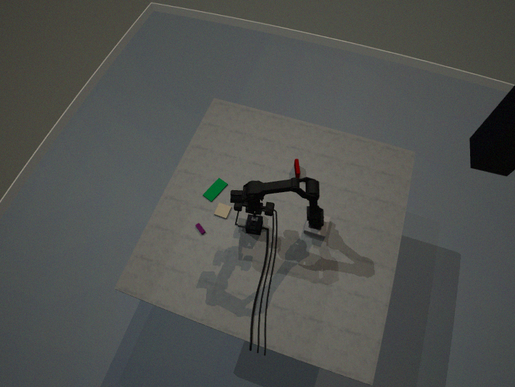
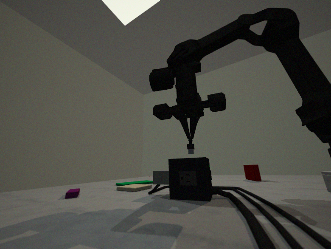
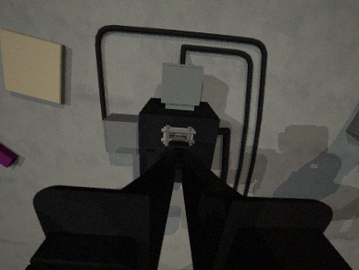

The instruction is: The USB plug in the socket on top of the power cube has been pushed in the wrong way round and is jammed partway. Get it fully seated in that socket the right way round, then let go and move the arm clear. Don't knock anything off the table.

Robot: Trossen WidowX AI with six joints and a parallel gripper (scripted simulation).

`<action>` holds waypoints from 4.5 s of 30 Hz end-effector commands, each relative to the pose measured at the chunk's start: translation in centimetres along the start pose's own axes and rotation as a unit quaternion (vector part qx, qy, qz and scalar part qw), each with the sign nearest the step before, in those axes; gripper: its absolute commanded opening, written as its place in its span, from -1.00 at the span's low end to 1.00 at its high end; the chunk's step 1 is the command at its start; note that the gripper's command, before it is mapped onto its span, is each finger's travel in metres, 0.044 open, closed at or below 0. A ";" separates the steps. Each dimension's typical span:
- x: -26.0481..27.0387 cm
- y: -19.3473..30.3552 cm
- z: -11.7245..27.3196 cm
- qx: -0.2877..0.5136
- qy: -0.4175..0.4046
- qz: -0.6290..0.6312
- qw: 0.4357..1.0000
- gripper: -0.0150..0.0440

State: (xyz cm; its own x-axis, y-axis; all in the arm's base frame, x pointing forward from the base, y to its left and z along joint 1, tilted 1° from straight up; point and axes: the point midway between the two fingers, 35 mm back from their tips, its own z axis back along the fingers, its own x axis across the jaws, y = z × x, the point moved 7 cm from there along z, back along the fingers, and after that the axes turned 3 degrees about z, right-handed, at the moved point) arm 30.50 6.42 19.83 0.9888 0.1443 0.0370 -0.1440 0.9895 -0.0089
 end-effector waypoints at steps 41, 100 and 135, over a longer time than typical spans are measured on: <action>0.0 0.0 0.9 0.000 0.000 0.315 0.949 -0.49; 0.0 0.0 0.9 0.000 0.000 0.888 0.460 -0.49; 0.0 0.0 0.9 0.000 0.000 1.000 0.020 -0.49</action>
State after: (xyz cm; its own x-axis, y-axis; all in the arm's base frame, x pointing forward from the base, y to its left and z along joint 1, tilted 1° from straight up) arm 30.46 6.42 20.72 -0.9984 -0.0424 -0.0375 0.0422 -0.9991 0.0053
